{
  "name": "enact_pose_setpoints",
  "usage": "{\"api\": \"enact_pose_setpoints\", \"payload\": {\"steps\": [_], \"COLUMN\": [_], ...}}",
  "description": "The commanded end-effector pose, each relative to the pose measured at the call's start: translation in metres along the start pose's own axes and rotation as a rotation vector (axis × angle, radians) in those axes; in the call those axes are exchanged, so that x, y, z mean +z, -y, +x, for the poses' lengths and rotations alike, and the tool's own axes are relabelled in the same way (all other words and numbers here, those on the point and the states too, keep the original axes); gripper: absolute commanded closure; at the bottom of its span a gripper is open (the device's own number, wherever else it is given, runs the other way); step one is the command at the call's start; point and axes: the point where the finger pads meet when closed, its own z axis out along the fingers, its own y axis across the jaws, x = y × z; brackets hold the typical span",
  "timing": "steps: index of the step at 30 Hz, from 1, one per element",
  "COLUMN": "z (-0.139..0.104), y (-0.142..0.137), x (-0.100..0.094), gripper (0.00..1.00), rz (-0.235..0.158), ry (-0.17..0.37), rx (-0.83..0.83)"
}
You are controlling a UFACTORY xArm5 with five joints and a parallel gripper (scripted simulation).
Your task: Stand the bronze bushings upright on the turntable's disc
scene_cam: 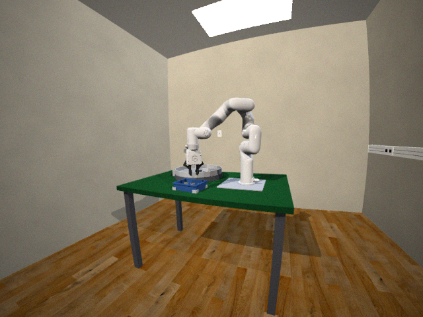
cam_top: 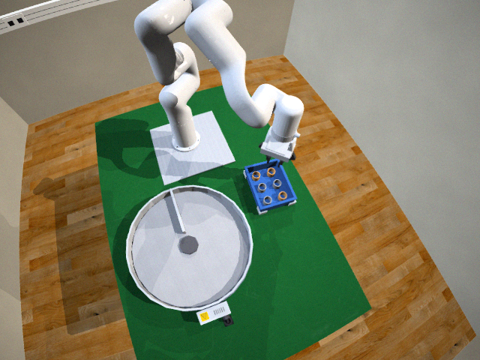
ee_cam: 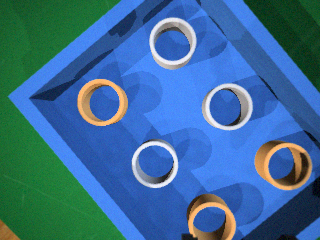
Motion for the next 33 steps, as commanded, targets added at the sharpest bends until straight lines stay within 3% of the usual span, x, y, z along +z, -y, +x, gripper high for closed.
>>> {"api": "enact_pose_setpoints", "payload": {"steps": [1, 11, 33], "z": [0.000, 0.001, 0.001], "y": [0.001, 0.001, 0.001], "x": [0.011, 0.046, 0.050], "gripper": [0.59, 0.59, 0.59], "rz": [0.004, 0.004, 0.004], "ry": [0.000, 0.000, 0.000], "rx": [0.000, 0.000, 0.000]}}
